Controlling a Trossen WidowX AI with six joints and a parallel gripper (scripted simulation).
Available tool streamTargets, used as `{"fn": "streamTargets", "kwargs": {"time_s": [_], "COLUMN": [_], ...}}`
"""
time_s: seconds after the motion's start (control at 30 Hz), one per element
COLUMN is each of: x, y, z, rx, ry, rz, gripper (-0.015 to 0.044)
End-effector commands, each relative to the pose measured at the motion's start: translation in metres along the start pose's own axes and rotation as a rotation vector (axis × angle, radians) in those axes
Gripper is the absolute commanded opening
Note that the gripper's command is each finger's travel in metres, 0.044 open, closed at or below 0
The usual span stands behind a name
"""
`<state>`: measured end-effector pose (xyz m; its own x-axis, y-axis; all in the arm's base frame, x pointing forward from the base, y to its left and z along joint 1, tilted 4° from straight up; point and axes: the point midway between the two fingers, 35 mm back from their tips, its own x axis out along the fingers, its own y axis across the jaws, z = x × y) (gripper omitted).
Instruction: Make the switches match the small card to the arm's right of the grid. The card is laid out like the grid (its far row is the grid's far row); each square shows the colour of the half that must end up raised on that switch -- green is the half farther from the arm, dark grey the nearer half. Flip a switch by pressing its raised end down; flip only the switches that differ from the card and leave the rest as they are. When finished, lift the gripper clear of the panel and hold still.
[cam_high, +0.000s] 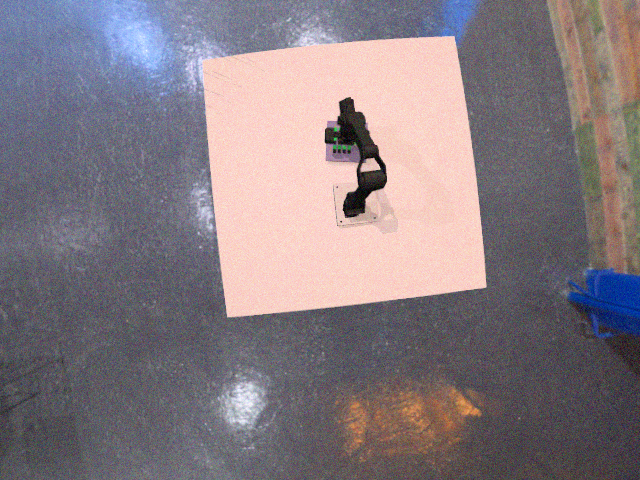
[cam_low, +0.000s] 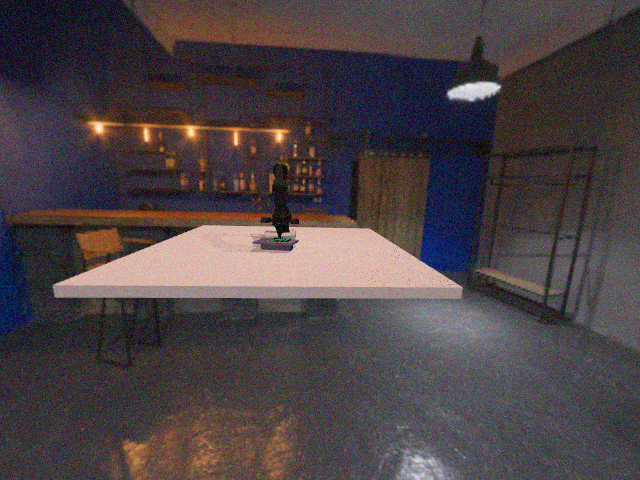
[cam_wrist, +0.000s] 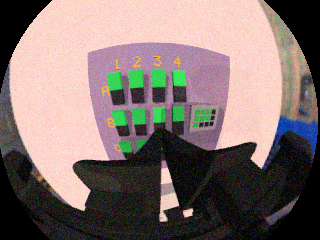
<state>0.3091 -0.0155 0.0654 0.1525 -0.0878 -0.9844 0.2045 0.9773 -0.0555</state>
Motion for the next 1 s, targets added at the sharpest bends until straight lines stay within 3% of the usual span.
{"fn": "streamTargets", "kwargs": {"time_s": [0.0,0.97], "x": [0.0019,0.0057], "y": [-0.0001,-0.0001], "z": [-0.0001,-0.0003], "rx": [-0.004,-0.004], "ry": [0.002,0.002], "rz": [-0.001,-0.001], "gripper": [0.0000,0.0000]}}
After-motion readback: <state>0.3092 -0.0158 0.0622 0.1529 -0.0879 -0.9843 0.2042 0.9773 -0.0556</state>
